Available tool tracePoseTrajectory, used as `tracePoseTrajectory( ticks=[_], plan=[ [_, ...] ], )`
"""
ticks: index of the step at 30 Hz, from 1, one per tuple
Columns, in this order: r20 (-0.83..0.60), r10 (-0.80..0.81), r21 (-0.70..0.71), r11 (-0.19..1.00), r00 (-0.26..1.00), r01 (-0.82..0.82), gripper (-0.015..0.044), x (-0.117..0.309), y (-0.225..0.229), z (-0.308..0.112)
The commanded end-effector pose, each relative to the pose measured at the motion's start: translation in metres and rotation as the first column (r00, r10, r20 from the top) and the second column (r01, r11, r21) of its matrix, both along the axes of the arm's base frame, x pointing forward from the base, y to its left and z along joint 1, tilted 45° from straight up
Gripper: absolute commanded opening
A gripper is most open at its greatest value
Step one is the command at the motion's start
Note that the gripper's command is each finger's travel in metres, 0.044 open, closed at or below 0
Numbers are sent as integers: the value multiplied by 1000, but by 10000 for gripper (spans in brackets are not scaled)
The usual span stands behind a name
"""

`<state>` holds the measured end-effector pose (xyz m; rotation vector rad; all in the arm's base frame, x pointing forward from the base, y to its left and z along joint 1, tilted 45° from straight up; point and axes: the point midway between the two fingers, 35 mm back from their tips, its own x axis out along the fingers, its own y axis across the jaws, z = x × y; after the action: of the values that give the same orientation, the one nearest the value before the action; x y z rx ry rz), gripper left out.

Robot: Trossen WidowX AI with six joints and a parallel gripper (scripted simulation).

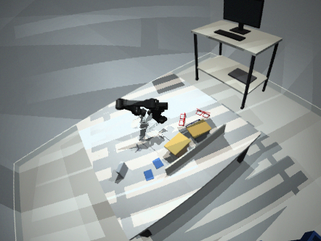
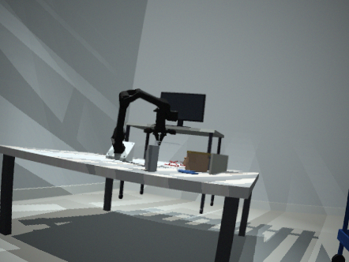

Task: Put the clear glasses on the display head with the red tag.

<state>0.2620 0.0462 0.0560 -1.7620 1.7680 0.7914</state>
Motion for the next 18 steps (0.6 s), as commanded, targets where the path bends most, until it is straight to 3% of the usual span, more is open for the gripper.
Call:
tracePoseTrajectory(
  ticks=[1, 18],
  plan=[
    [40, 43, -17, 999, 998, -42, 0, -1, -3, -3],
    [-4, -6, 11, 1000, 1000, 6, 0, -3, -17, -16]
  ],
)
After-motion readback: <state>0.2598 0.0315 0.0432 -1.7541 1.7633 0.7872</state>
